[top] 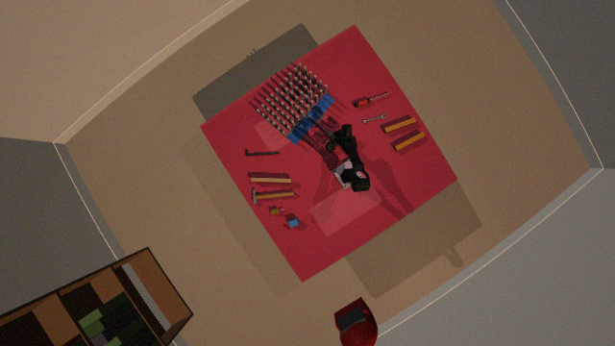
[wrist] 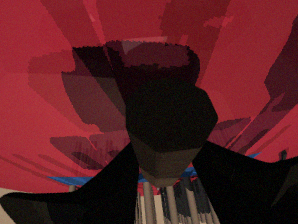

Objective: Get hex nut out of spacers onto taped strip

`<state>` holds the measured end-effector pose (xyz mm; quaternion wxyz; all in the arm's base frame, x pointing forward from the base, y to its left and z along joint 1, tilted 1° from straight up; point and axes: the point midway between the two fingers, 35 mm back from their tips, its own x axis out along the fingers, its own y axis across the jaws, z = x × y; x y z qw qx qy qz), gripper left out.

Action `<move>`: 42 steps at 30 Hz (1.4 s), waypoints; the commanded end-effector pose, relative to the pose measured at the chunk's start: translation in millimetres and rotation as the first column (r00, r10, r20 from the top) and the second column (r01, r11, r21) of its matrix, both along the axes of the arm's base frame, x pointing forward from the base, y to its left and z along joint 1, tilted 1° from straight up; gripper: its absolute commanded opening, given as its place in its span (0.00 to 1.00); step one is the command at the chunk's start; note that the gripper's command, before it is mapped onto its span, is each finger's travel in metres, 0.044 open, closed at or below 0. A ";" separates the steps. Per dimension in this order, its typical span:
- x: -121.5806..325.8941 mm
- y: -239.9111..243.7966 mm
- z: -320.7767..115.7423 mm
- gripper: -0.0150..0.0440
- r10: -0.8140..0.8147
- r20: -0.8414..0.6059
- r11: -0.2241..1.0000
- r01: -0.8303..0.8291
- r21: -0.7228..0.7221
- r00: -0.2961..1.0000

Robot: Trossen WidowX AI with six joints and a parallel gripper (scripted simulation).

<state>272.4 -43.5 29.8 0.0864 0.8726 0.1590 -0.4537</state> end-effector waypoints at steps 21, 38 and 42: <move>4.1 0.3 19.1 0.25 0.004 0.007 1.000 -0.004 0.000 1.000; -7.9 -4.4 25.3 0.25 0.004 0.006 1.000 -0.004 -0.001 1.000; -23.7 -9.3 27.3 0.25 0.004 0.005 1.000 -0.004 -0.001 1.000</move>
